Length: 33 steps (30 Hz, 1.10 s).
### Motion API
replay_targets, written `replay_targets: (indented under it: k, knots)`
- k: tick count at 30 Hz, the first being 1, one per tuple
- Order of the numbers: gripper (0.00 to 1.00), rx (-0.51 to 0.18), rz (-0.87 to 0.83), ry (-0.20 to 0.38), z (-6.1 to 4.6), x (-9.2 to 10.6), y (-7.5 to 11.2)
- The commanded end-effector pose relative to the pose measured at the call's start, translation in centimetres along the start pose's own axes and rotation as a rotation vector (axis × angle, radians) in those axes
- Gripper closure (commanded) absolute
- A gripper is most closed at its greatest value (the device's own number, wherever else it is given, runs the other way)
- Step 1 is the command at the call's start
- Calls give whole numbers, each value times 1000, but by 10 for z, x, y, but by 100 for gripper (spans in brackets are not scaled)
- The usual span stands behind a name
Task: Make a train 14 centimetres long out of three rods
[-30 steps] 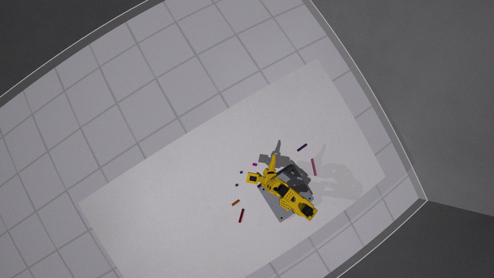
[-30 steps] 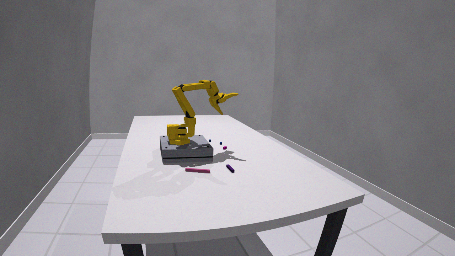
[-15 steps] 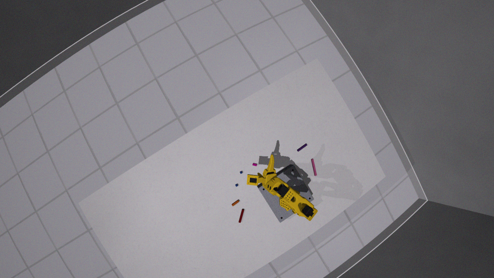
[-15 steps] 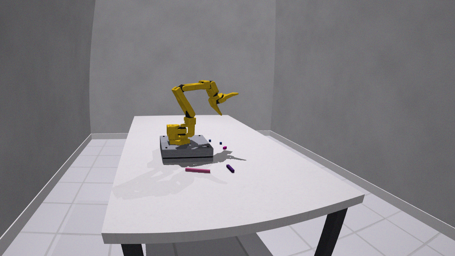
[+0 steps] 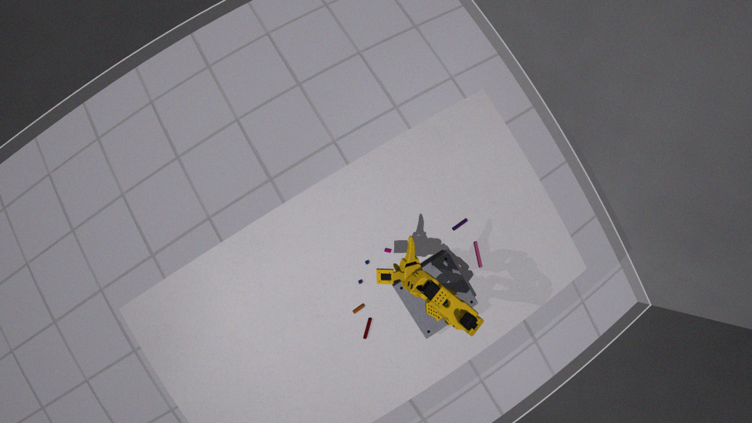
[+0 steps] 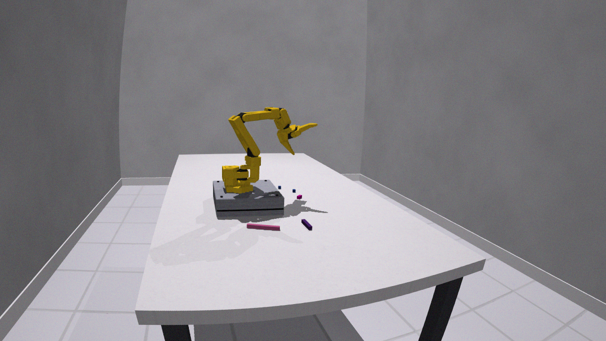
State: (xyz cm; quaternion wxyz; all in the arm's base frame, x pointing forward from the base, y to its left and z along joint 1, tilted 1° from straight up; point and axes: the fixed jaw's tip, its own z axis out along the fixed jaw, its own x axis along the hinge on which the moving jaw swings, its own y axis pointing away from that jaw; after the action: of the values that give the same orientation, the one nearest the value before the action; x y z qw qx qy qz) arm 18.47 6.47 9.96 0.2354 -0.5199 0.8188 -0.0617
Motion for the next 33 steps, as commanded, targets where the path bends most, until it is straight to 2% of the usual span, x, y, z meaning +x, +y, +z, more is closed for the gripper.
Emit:
replay_targets:
  k: [1,27,33]
  knots:
    - [0,-13,-37,11,0,3,4]
    - [0,-36,-181,26,1,8,7]
    - [0,-59,-220,43,3,11,10]
